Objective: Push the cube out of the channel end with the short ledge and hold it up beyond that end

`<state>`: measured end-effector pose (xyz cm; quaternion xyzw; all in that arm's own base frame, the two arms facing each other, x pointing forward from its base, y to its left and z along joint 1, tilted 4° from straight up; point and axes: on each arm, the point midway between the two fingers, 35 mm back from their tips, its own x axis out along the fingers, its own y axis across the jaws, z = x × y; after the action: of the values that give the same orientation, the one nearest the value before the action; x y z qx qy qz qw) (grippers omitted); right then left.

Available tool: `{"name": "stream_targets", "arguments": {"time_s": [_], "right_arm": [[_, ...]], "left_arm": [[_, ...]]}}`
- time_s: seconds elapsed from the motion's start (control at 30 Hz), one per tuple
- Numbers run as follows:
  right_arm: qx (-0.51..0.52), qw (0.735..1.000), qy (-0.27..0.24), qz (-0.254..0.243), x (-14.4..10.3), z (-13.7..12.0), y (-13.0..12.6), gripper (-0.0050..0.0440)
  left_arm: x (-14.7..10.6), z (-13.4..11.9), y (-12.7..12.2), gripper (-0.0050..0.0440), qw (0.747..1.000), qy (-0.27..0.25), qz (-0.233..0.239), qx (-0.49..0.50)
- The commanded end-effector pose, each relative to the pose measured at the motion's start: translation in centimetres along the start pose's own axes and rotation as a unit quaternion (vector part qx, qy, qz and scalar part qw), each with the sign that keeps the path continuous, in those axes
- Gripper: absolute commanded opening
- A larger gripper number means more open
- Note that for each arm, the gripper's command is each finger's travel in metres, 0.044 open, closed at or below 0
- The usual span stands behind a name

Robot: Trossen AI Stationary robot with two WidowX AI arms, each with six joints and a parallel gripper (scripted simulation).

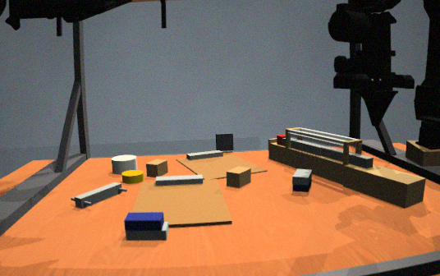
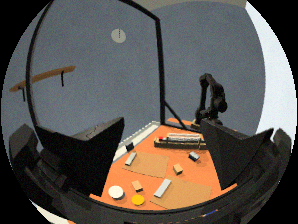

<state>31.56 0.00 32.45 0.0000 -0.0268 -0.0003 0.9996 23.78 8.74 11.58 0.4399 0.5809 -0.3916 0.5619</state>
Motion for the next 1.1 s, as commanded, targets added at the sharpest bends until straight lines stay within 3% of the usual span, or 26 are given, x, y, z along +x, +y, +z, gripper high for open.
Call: {"name": "stream_targets", "arguments": {"time_s": [0.0,0.23,0.27,0.9,1.07], "right_arm": [[0.003,1.0,-0.008,-0.001,-0.1,0.6,0.0,0.04],[0.003,1.0,-0.008,-0.001,-0.1,0.6,0.0,0.04],[0.003,1.0,-0.008,-0.001,-0.1,0.6,0.0,0.04],[0.003,1.0,-0.008,-0.001,-0.1,0.6,0.0,0.04],[0.003,1.0,-0.008,-0.001,-0.1,0.6,0.0,0.04]], "left_arm": [[-0.4,0.0,0.2,0.0,1.0,0.0,0.01,-0.003],[-0.4,0.0,0.2,0.0,1.0,0.0,0.01,-0.003],[-0.4,0.0,0.2,0.017,1.0,0.0,0.01,-0.003],[-0.4,0.0,0.2,0.017,1.0,0.0,0.01,-0.003],[-0.6,2.9,2.2,0.017,1.0,-0.005,0.012,-0.001]]}}
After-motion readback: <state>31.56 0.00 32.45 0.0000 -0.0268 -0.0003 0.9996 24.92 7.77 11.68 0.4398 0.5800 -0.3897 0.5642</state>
